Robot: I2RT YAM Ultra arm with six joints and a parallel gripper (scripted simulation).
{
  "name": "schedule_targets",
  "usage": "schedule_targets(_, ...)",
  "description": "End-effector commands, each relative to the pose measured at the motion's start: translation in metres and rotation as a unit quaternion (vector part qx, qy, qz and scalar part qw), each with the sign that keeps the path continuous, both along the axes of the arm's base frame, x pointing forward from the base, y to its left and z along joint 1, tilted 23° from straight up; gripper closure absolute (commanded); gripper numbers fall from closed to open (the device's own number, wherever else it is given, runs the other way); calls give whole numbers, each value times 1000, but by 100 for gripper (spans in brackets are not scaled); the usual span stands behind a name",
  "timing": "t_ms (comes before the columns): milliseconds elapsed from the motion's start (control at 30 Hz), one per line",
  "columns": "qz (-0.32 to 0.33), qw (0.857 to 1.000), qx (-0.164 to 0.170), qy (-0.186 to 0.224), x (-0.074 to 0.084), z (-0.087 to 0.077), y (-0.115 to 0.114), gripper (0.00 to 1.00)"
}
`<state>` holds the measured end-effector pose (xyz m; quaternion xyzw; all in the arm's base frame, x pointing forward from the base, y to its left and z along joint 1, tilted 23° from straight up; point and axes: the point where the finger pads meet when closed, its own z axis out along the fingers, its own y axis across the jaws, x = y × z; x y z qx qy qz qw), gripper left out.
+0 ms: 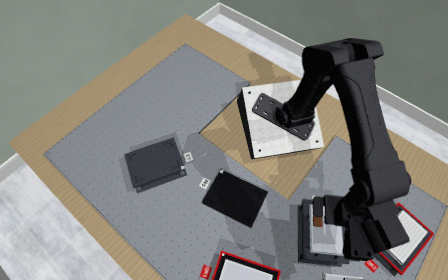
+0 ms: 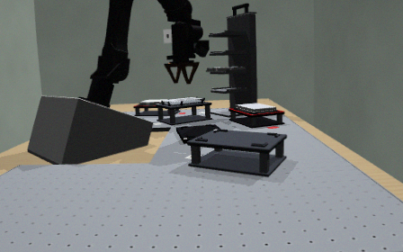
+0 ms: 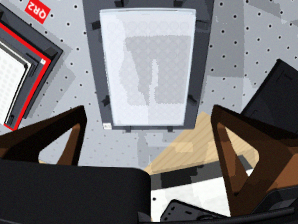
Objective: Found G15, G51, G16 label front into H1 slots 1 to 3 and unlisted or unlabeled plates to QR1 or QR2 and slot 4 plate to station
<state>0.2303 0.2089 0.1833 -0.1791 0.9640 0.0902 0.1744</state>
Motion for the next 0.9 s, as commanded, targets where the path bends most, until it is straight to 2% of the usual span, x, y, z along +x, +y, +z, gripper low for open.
schedule_targets(0,0,1000,5,-6,1,4,1,0)
schedule_targets(467,0,1000,5,-6,1,4,1,0)
schedule_targets(867,0,1000,5,-6,6,-11,5,0)
